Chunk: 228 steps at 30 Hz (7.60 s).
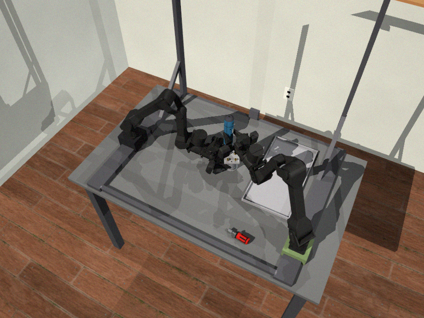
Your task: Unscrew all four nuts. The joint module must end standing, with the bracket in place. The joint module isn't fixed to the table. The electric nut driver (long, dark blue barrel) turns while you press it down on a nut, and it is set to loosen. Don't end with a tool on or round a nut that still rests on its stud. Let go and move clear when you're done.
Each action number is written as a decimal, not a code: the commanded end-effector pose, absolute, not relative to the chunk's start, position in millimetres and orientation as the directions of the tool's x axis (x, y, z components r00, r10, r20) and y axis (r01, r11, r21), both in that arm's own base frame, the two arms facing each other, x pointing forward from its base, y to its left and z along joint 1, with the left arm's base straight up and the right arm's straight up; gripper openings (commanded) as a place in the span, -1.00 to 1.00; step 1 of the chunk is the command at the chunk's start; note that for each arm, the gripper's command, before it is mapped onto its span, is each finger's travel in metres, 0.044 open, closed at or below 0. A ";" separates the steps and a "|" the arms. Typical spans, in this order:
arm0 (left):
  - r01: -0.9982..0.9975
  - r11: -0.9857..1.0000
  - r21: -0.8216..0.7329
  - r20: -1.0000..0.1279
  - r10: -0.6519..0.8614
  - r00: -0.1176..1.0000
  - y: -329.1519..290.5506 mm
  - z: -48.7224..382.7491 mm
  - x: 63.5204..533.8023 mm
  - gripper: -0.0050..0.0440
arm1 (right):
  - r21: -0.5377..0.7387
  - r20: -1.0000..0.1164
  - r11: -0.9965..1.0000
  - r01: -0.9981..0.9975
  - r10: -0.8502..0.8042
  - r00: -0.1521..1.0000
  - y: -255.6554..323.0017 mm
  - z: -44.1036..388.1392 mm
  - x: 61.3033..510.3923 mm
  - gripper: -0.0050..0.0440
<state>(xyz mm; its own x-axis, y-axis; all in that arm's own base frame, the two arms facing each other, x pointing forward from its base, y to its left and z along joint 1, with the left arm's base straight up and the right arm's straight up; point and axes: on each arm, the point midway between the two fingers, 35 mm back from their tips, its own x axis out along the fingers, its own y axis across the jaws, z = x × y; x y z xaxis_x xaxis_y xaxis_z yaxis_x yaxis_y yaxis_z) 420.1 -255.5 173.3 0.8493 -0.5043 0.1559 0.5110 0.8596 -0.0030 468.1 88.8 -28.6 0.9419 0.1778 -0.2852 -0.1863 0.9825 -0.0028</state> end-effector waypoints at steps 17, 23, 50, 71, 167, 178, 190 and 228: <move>0.512 0.859 -0.003 0.191 -0.502 0.843 -257.4 188.1 419.4 -0.14 | 0.000 -0.249 0.982 -0.187 0.181 0.952 90.3 -13.8 473.5 0.19; 0.512 0.859 -0.003 0.171 -0.504 0.846 -257.0 170.3 418.8 -0.14 | 0.000 -0.249 0.982 -0.187 0.181 0.952 90.3 -13.8 473.5 0.19; 0.512 0.859 -0.003 0.169 -0.504 0.847 -257.0 155.7 418.7 -0.14 | 0.000 -0.249 0.982 -0.187 0.181 0.952 90.3 -13.8 473.5 0.19; 0.512 0.859 -0.003 0.189 -0.503 0.844 -257.8 147.3 420.1 -0.14 | 0.000 -0.249 0.982 -0.187 0.181 0.952 90.3 -13.8 473.5 0.19; 0.514 0.858 -0.003 0.204 -0.503 0.840 -255.3 213.4 419.2 -0.14 | 0.000 -0.249 0.982 -0.187 0.181 0.952 90.3 -13.8 473.5 0.19; 0.514 0.858 -0.003 0.193 -0.504 0.842 -257.9 206.5 424.2 -0.14 | 0.000 -0.249 0.982 -0.187 0.181 0.952 90.3 -13.8 473.5 0.19; 0.514 0.858 -0.003 0.194 -0.504 0.842 -260.3 206.8 429.1 -0.14 | 0.000 -0.249 0.982 -0.187 0.181 0.952 90.3 -13.8 473.5 0.19; 0.513 0.858 -0.003 0.192 -0.503 0.842 -258.4 214.8 426.9 -0.14 | 0.000 -0.249 0.982 -0.187 0.181 0.952 90.3 -13.8 473.5 0.19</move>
<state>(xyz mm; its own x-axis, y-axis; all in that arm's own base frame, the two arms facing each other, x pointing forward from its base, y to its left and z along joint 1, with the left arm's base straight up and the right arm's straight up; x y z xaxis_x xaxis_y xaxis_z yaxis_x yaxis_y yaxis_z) 425.4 -258.6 172.3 0.8558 -0.5084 0.0958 0.5110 0.8596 -0.0030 468.1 88.8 -28.6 0.9418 0.1779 -0.2852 -0.1865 0.9825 -0.0027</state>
